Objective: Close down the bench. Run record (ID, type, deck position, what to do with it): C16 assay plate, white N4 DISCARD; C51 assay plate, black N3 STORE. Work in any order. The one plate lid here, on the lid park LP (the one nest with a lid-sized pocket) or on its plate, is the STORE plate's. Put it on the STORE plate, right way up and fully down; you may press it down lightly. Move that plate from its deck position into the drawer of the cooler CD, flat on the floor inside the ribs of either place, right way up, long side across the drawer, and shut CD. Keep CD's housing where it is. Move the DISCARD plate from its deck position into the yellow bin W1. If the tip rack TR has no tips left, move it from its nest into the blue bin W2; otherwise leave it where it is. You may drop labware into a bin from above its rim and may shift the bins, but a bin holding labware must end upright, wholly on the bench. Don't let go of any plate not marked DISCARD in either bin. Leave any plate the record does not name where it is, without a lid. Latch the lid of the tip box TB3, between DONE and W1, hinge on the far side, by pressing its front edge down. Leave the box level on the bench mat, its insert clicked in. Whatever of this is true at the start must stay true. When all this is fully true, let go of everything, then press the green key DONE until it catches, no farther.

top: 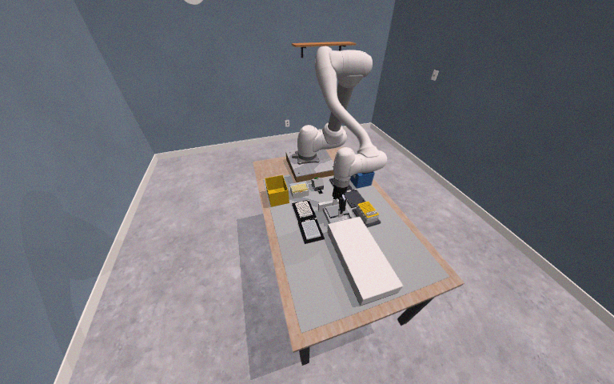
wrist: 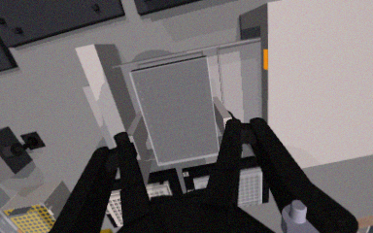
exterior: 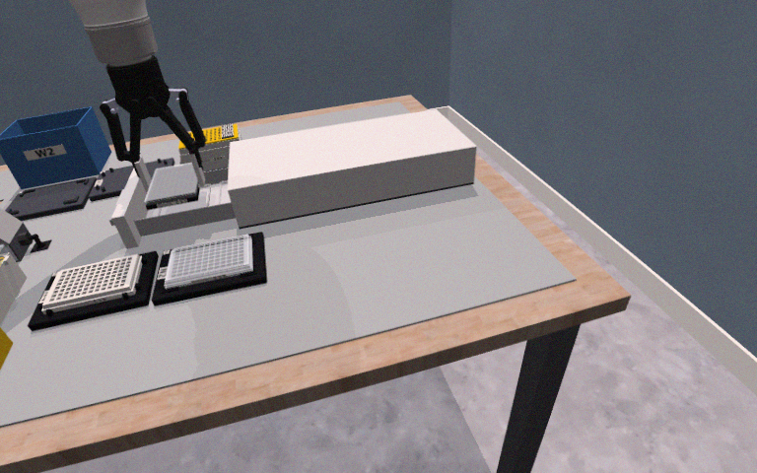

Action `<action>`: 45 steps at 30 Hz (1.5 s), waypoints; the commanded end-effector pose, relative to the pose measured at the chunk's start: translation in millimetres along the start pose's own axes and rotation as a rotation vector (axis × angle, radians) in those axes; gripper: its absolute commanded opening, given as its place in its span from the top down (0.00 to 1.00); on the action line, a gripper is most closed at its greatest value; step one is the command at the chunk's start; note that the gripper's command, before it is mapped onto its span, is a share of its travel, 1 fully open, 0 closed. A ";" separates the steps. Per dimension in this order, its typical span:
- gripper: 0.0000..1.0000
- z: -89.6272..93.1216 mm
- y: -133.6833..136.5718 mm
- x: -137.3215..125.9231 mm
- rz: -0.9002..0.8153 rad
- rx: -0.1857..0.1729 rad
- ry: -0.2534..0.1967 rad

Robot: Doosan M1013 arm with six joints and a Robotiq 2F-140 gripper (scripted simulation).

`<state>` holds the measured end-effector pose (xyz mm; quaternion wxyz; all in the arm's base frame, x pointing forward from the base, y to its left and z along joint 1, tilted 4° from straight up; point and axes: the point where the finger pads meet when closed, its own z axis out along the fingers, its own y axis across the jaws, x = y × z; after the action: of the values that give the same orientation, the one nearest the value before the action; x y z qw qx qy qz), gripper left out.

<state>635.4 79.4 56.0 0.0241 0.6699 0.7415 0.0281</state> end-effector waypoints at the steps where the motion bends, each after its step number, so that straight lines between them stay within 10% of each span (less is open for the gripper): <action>1: 1.00 4.5 0.0 0.0 0.000 0.000 0.000; 45: 1.00 25.4 0.0 0.1 0.000 0.000 0.000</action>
<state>637.3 79.7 30.5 0.0241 0.6699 0.7415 0.0282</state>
